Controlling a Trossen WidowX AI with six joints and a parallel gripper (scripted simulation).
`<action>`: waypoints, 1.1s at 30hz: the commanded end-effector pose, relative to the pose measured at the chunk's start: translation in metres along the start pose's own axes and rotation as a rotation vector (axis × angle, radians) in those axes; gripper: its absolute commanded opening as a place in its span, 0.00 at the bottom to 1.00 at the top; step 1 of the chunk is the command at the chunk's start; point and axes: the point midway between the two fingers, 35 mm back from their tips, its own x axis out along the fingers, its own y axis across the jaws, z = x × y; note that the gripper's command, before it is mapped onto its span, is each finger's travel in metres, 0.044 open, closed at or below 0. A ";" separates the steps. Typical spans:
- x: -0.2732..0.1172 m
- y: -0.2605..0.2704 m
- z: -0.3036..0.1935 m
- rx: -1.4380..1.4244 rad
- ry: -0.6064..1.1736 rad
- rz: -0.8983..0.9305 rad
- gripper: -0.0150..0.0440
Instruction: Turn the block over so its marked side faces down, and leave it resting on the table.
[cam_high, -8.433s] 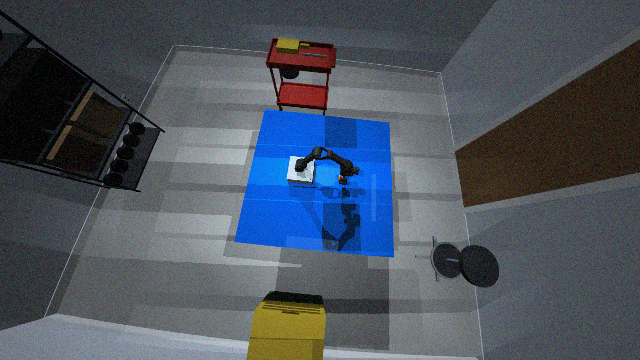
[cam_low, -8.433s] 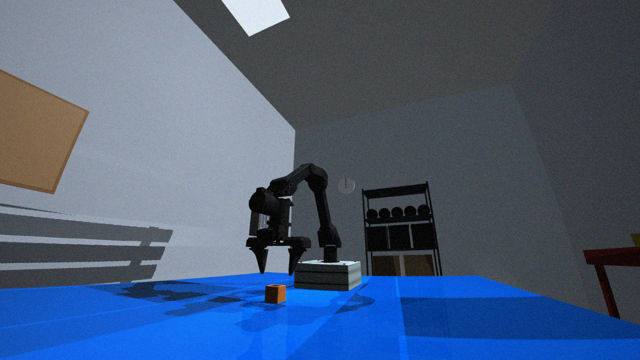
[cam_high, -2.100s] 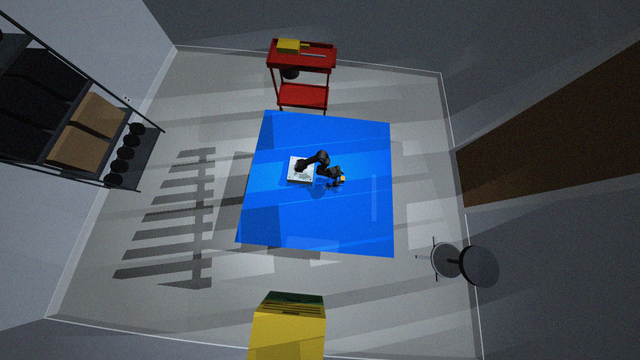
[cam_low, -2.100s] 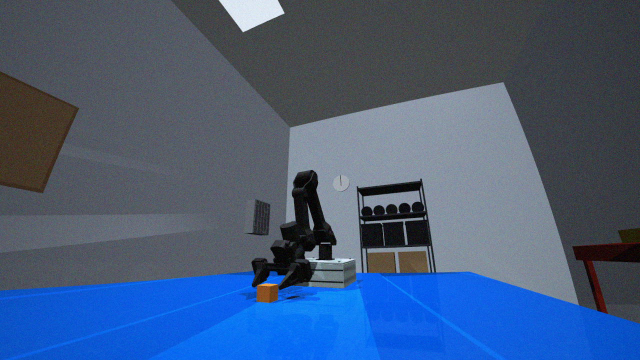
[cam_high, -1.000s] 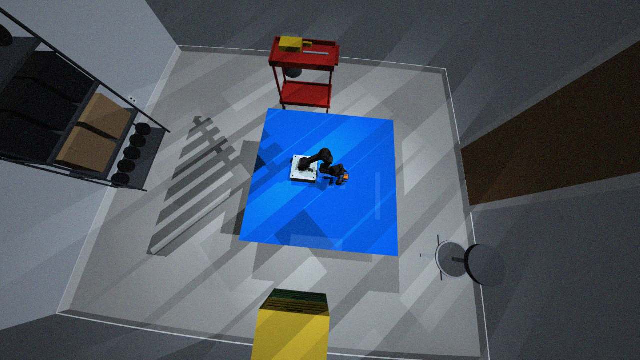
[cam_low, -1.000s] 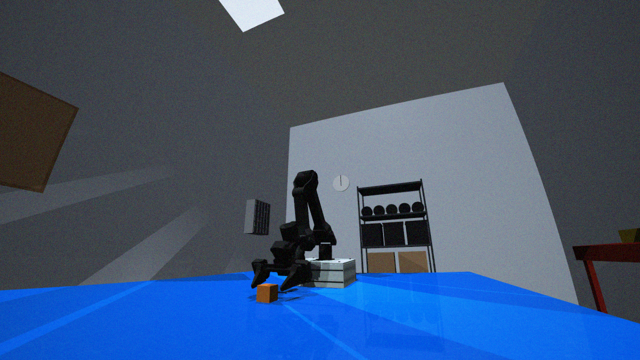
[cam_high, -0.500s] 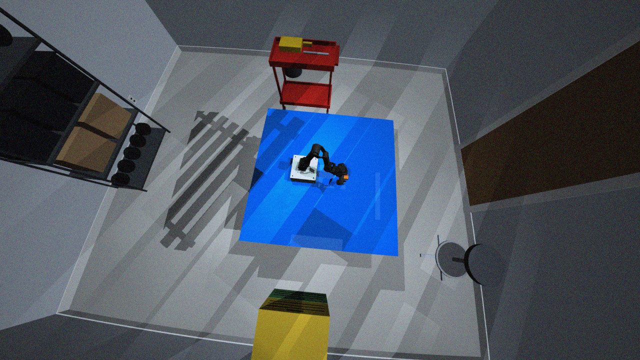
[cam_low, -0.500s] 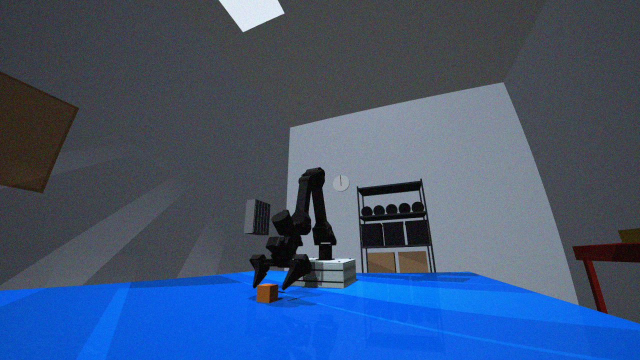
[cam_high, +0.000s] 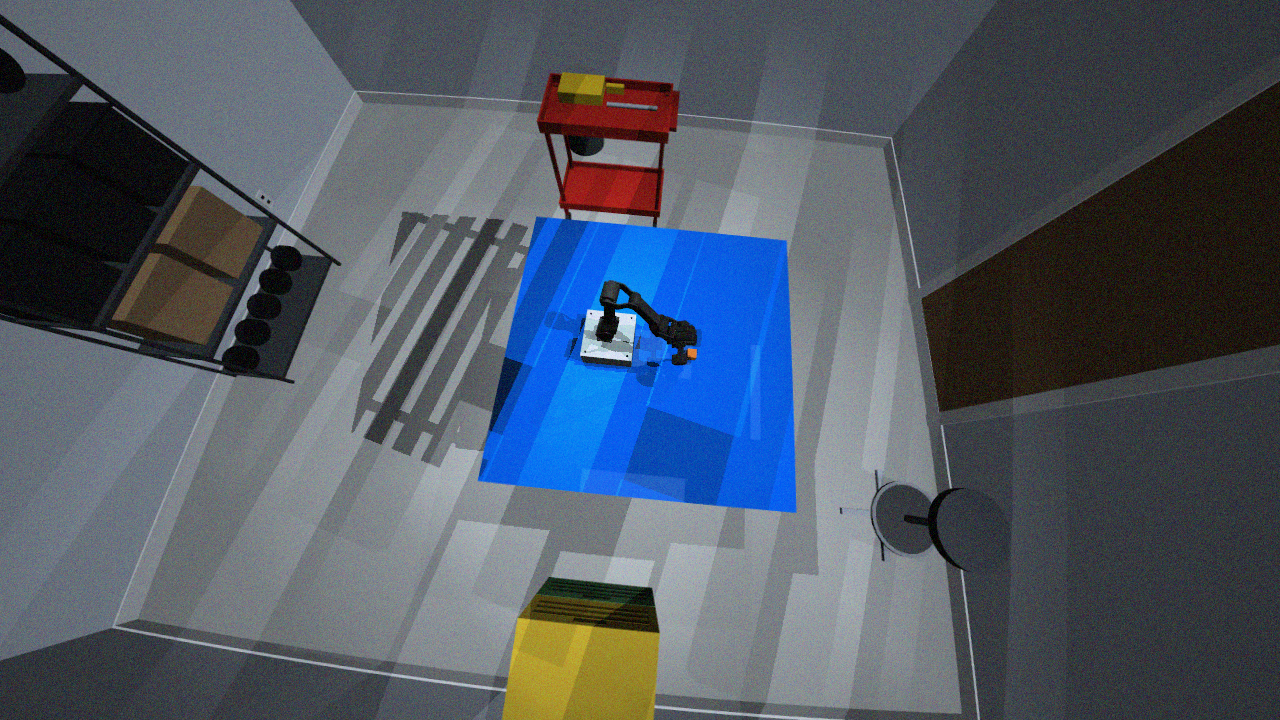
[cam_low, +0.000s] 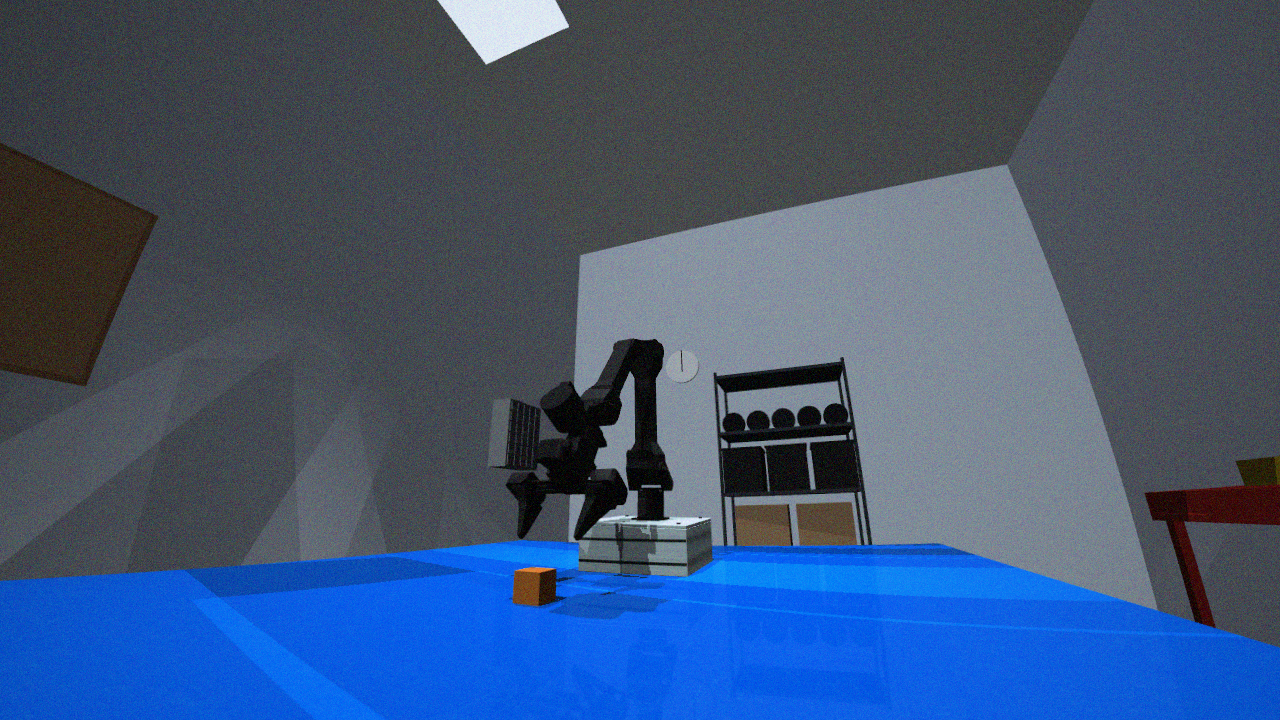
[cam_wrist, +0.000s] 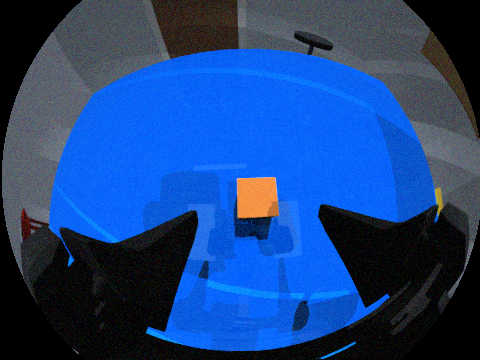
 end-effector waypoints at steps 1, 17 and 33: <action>-0.010 -0.001 0.005 -0.006 0.007 -0.007 1.00; -0.002 -0.003 0.047 -0.001 0.442 -0.008 1.00; 0.020 -0.002 0.038 -0.004 0.575 -0.009 1.00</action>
